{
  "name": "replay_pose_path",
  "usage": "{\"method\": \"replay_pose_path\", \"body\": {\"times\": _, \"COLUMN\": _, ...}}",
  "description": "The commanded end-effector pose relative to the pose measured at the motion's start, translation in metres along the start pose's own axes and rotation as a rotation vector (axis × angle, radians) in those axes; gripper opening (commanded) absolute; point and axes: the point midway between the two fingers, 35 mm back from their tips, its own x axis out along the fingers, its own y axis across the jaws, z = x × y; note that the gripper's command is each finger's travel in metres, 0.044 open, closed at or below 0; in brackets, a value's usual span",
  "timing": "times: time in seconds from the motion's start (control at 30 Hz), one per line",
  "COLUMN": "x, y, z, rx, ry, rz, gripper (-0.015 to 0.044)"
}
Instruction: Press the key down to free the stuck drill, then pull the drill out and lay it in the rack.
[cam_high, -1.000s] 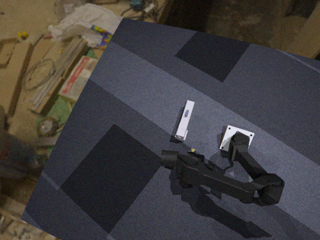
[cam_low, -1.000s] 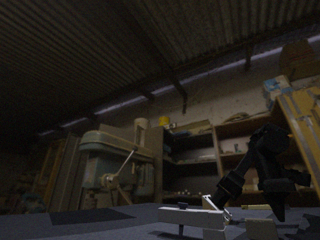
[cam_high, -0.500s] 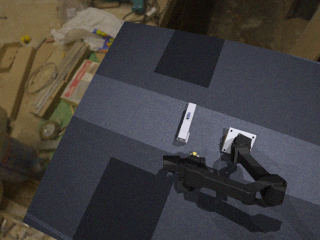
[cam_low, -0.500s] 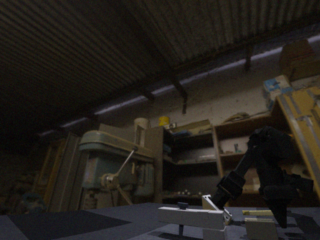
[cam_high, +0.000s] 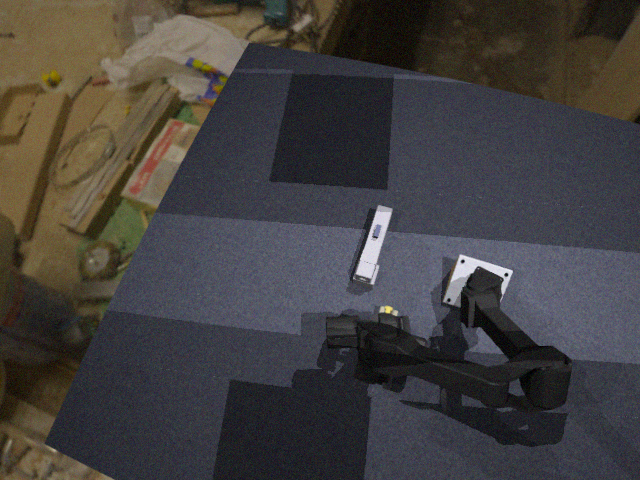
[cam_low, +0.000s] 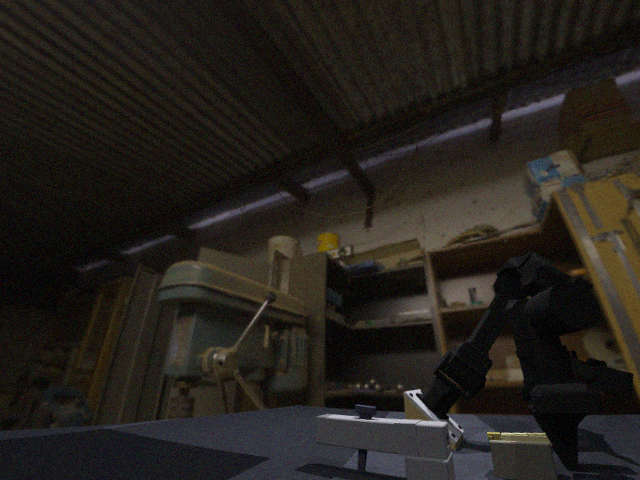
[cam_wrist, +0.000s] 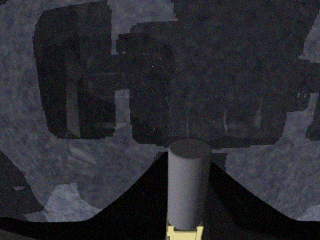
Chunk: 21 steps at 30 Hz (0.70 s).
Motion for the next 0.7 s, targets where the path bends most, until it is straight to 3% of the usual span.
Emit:
{"method": "replay_pose_path", "body": {"times": 0.0, "x": 0.0056, "y": 0.0009, "z": -0.0030, "rx": 0.005, "ry": 0.005, "rz": 0.000, "gripper": 0.0000}}
{"method": "replay_pose_path", "body": {"times": 0.67, "x": 0.0099, "y": 0.0023, "z": -0.0077, "rx": 0.005, "ry": 0.005, "rz": 0.000, "gripper": 0.0000}}
